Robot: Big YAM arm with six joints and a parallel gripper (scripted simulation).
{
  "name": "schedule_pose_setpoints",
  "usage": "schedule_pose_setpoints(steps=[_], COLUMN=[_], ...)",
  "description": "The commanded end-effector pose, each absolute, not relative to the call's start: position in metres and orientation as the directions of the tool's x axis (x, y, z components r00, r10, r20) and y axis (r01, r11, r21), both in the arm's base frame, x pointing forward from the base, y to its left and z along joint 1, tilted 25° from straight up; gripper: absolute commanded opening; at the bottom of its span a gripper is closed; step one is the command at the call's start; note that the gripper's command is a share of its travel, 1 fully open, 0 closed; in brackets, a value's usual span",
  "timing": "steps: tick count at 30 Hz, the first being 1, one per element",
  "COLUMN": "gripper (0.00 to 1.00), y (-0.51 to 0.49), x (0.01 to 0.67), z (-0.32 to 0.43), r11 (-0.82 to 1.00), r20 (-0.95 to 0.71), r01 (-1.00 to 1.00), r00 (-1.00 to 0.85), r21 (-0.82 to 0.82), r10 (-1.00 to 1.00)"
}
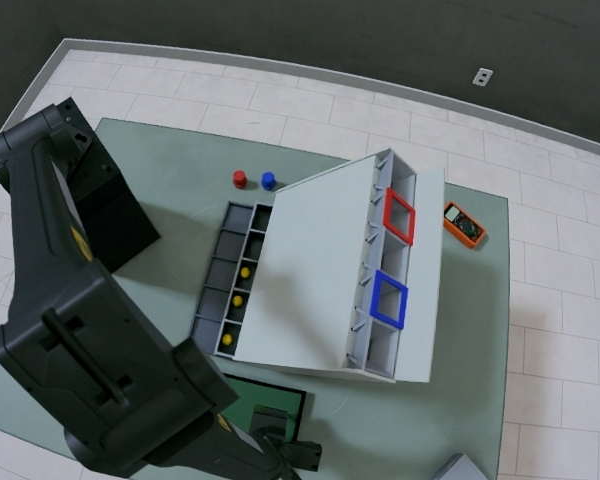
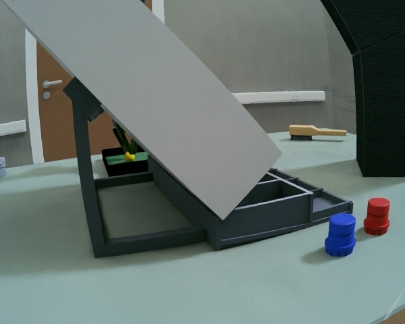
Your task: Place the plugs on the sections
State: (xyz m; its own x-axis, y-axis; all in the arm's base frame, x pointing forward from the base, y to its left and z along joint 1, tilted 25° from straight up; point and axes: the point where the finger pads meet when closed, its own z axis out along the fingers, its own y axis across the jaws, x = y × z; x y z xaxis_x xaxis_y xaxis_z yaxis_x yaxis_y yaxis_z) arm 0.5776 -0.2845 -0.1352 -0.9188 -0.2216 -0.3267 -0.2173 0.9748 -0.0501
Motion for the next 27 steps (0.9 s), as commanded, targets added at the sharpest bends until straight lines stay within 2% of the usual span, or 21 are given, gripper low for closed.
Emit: schedule_pose_setpoints(steps=[1,27], gripper=[0.8,0.8], y=[-0.2876,-0.2871], x=[0.5902,0.5924], z=[-0.1366,-0.1388], r11=[0.974,0.974], r20=[-0.343,-0.342], r01=[-0.216,-0.216], r00=[-0.912,-0.912], r21=[-0.065,-0.064], r10=[-0.226,-0.225])
